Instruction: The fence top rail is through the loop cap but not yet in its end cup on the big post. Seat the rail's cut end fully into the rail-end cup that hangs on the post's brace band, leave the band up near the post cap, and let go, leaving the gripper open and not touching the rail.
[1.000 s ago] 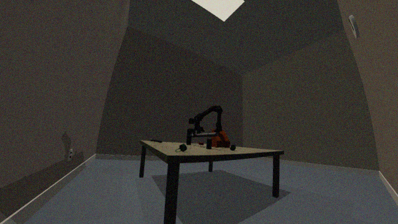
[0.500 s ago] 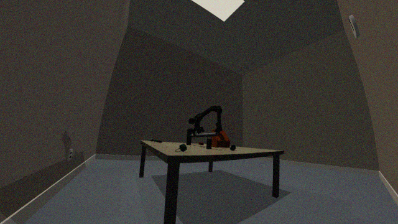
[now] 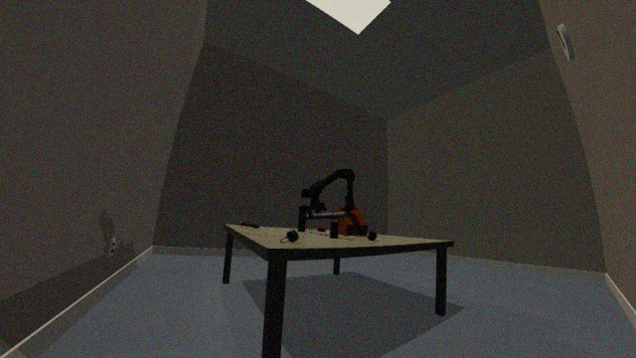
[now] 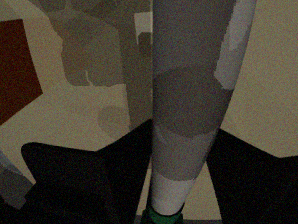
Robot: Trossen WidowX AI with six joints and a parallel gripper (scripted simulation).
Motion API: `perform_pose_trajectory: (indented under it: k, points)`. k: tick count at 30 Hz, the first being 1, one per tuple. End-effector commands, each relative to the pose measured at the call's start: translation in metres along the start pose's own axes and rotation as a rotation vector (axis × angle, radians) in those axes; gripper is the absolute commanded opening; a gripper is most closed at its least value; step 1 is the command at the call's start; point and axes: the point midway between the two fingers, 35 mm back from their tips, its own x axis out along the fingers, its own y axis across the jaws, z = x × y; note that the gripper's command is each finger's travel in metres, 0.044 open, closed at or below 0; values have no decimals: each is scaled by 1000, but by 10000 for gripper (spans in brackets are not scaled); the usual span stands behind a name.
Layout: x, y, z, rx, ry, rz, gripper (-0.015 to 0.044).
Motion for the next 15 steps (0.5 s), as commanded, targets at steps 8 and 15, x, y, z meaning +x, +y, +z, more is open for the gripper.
perform_pose_trajectory:
  k: [8, 15]
  points:
    - [-6, -2, 5, 2, 0, 2, 0]
    - [-9, -4, 7, 2, 0, 2, 0]
